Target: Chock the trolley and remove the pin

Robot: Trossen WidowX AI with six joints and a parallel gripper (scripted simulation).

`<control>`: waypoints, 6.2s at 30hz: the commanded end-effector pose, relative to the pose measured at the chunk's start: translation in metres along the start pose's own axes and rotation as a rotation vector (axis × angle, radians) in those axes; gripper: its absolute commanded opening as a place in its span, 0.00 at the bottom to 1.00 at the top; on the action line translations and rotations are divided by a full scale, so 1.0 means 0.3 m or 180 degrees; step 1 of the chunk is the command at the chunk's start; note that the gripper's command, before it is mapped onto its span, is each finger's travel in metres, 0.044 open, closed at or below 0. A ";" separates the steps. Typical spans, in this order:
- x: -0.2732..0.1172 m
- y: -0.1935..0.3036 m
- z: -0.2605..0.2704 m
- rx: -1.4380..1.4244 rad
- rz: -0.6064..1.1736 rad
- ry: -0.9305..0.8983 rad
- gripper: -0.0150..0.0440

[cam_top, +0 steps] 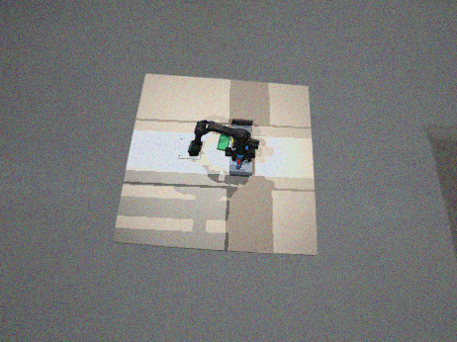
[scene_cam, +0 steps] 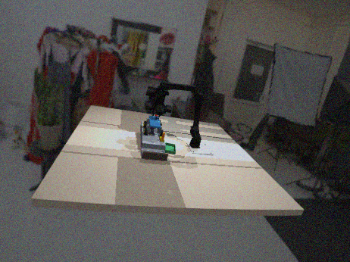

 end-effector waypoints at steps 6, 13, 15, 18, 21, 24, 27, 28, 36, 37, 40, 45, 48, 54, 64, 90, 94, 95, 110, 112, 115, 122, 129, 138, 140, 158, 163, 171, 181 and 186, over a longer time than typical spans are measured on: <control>0.048 0.000 0.001 -0.0014 0.0001 -0.0001 0.58; 0.084 -0.001 0.002 -0.0014 0.0002 -0.0001 0.58; 0.090 -0.001 0.002 -0.0014 0.0002 -0.0001 0.58; 0.081 0.000 0.001 0.0000 0.0007 -0.0006 0.49; 0.081 0.000 0.001 0.0000 0.0007 -0.0006 0.35; 0.081 0.000 0.001 0.0000 0.0007 -0.0006 0.32; 0.081 0.000 0.001 0.0000 0.0007 -0.0006 0.29; 0.081 0.000 0.001 0.0000 0.0007 -0.0006 0.27; 0.069 0.003 0.003 -0.0009 0.0004 -0.0003 0.25; 0.066 0.004 0.003 -0.0010 0.0003 -0.0002 0.25; 0.057 0.004 0.006 -0.0014 0.0002 -0.0001 0.25; 0.048 0.004 0.008 -0.0014 0.0002 -0.0001 0.25; 0.042 0.005 0.008 -0.0014 0.0001 -0.0001 0.25; 0.029 0.005 0.009 -0.0014 0.0001 -0.0001 0.25; 0.009 0.006 0.009 -0.0014 0.0001 -0.0001 0.25; -0.048 0.017 0.011 -0.0014 0.0000 -0.0001 0.25; -0.056 0.021 0.011 -0.0014 0.0000 -0.0001 0.25; -0.058 0.022 0.011 -0.0014 0.0000 -0.0001 0.25; -0.050 0.086 0.030 -0.0015 0.0007 -0.0003 0.25; -0.049 0.097 0.032 -0.0015 0.0008 -0.0004 0.25; -0.049 0.112 0.035 -0.0015 0.0010 -0.0004 0.25; -0.046 0.103 0.079 -0.0016 0.0009 -0.0008 0.25; -0.038 0.084 0.154 -0.0018 0.0008 -0.0015 0.25; -0.036 0.061 0.256 -0.0021 0.0006 -0.0024 0.25; -0.037 0.056 0.279 -0.0022 0.0006 -0.0027 0.25; -0.048 -0.070 0.263 -0.0021 -0.0009 -0.0024 0.25; -0.053 -0.126 0.245 -0.0021 -0.0015 -0.0022 0.25; -0.063 -0.216 0.218 -0.0020 -0.0025 -0.0019 0.25; -0.080 -0.327 0.187 -0.0019 -0.0038 -0.0016 0.25; -0.089 -0.384 0.173 -0.0019 -0.0044 -0.0014 0.25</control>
Point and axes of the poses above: the point midway between the two fingers, 35 mm back from their tips, its own x axis out along the fingers, its own z axis across the jaws, y = z × x, the point moved 8 cm from there along -x, back along the fingers, and after that the axes turned 15 degrees about -x, right-handed, at the moved point
